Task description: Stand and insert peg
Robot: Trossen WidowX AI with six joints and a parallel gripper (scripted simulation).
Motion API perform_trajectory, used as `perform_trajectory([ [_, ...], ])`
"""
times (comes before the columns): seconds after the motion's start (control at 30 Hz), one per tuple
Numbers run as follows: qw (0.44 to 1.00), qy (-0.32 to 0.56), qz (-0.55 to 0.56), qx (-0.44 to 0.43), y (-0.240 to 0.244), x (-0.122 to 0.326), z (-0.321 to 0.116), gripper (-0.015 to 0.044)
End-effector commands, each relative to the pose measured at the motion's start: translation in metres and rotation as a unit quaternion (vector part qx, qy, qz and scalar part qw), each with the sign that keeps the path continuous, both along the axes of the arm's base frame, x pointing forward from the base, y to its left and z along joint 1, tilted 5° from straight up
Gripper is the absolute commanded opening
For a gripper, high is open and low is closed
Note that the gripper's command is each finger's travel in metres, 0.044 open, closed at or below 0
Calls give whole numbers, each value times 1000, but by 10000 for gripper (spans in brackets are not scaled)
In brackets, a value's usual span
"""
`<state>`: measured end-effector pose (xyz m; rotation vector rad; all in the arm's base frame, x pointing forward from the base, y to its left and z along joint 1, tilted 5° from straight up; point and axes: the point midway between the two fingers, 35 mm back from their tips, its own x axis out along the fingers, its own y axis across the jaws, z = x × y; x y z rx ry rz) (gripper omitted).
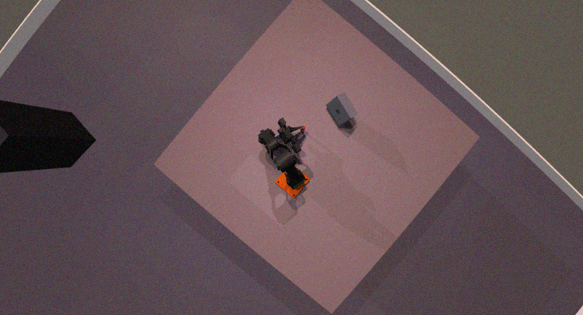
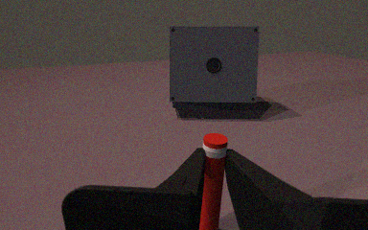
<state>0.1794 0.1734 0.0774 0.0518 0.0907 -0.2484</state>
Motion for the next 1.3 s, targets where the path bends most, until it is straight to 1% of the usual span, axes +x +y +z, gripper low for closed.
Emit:
perform_trajectory([
  [0.0,1000,0,0,0,0,-1,-1,49],
  [0.43,1000,-4,1,-2,1,-3,-2,49],
  [0.47,1000,-4,2,-2,0,-2,-1,56],
  [0.57,1000,-4,2,-2,0,-2,-1,130],
  [1.27,1000,-4,2,-2,0,-2,-1,130],
])
